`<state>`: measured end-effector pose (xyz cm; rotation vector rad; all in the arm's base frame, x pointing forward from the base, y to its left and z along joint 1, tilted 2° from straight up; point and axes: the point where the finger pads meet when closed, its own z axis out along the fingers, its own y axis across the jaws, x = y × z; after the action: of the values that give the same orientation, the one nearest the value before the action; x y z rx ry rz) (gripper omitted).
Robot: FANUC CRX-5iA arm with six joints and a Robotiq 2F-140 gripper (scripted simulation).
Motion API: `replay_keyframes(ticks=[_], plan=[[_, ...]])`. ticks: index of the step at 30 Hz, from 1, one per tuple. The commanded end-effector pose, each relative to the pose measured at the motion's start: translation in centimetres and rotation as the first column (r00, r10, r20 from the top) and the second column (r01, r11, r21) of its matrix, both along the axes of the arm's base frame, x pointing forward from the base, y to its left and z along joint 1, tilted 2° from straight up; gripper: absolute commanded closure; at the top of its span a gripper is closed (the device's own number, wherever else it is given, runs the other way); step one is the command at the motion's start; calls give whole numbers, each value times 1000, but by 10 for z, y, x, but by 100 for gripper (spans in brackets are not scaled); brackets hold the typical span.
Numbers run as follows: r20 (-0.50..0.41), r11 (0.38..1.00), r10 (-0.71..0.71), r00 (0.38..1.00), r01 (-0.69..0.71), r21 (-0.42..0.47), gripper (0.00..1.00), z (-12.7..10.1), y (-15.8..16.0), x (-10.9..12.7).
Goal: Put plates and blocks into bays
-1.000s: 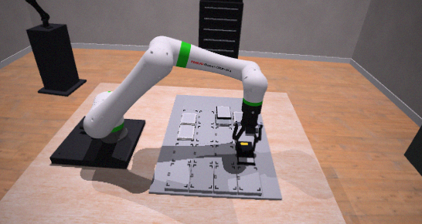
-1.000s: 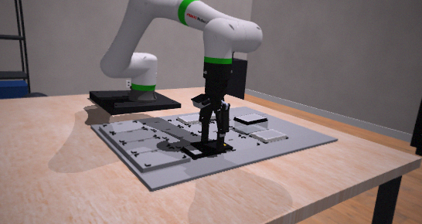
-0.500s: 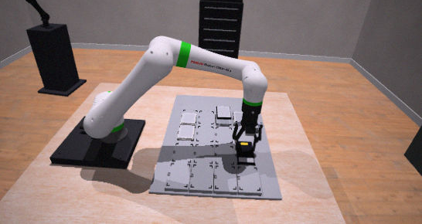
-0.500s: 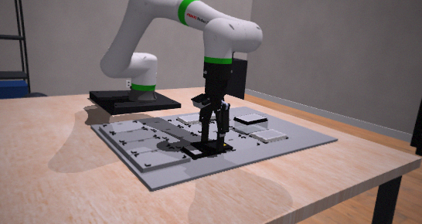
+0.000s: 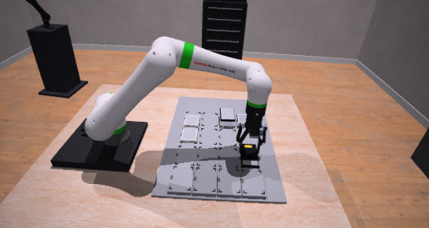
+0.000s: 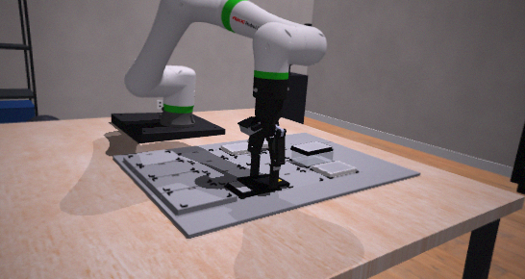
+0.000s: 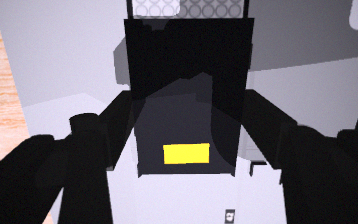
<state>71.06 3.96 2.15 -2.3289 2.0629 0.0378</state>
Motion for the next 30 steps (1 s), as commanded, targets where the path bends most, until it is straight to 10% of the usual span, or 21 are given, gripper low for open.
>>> replay_keyframes(ticks=[1, 29, 30], plan=[[3, 1000, 0, 1000, 0, 0, 41, 2, 0, 1], [3, 1000, 0, 1000, 0, 0, 43, 2, 0, 1], [3, 1000, 0, 1000, 0, 0, 90, 2, 0, 1]])
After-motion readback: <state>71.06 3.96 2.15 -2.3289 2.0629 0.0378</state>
